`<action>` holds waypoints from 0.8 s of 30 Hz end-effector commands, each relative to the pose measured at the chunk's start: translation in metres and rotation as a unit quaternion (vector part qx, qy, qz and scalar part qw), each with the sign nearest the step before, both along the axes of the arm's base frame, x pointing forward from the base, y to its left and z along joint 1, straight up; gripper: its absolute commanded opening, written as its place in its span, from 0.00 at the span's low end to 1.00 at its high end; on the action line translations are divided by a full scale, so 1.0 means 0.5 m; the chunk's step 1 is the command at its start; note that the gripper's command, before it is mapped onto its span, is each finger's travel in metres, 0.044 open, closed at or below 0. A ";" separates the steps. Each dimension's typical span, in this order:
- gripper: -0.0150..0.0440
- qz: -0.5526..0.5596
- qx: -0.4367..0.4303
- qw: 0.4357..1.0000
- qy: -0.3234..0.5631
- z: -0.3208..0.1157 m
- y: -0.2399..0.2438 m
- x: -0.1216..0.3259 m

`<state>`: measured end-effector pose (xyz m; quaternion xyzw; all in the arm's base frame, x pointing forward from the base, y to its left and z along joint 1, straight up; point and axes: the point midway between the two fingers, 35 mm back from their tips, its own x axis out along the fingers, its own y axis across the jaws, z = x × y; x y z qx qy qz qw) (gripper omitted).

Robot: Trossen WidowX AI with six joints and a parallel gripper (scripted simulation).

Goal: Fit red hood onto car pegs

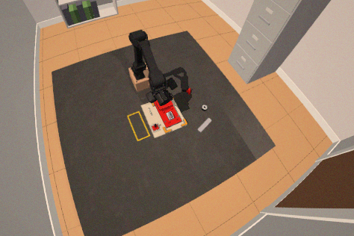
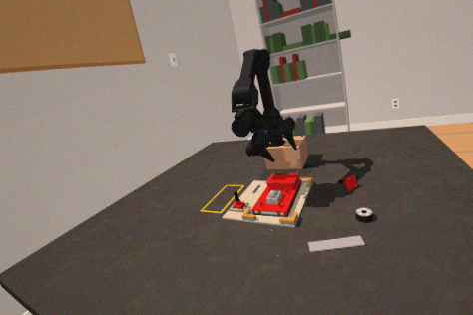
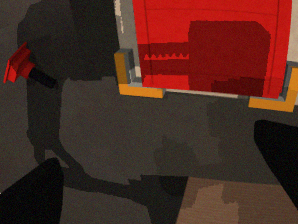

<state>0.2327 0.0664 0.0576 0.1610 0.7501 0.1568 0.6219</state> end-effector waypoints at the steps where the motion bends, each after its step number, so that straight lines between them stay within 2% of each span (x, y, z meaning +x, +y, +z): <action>1: 1.00 0.216 -0.036 0.971 -0.100 -0.018 -0.003 0.000; 6: 1.00 0.423 -0.068 0.887 -0.175 -0.026 -0.004 0.011; 11: 1.00 0.610 -0.098 0.755 -0.220 -0.027 0.001 0.026; 13: 1.00 0.653 -0.104 0.715 -0.226 -0.026 0.003 0.031; 24: 1.00 0.658 -0.105 0.710 -0.227 -0.027 -0.003 0.031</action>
